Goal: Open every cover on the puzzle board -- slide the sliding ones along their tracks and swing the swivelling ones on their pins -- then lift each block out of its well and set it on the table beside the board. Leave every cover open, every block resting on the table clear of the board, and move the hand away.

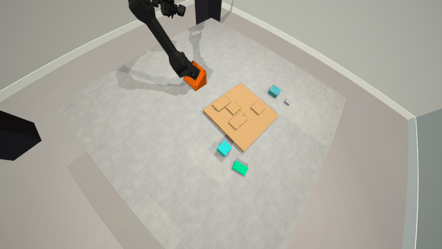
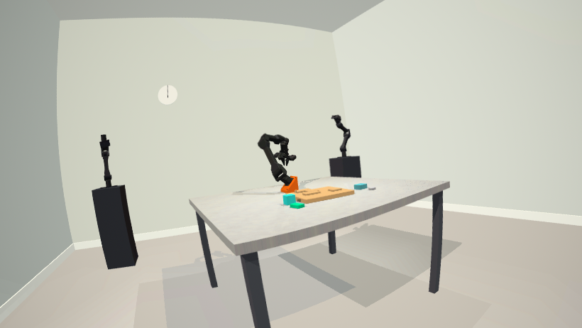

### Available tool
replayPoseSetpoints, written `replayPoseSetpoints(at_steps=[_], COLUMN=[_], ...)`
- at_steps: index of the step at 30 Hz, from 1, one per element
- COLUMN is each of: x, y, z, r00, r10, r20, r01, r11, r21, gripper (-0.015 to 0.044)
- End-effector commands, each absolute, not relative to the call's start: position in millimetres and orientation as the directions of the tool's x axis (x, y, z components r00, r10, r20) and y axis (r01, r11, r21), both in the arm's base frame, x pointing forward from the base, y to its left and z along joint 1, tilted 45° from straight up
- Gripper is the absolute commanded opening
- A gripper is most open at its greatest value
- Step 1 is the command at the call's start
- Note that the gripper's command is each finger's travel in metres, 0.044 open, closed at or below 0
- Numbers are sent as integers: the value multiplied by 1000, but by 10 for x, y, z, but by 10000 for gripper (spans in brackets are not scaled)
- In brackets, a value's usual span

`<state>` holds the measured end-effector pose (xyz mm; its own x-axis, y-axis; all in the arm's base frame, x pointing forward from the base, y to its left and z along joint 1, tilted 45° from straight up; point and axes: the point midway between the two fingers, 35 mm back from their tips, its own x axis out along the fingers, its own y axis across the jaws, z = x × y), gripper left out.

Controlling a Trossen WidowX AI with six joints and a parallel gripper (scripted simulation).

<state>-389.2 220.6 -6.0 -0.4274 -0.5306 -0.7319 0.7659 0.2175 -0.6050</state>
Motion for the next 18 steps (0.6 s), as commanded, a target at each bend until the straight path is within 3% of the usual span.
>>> replayPoseSetpoints(at_steps=[1,18], x=[-3726,-3018], y=[2411,3075], z=[-107,-261], r00=[-433,-416], r10=[-500,-387], r20=[-750,-823], r01=[824,901], r11=[118,-297], r21=[-554,-316], gripper=[0,0])
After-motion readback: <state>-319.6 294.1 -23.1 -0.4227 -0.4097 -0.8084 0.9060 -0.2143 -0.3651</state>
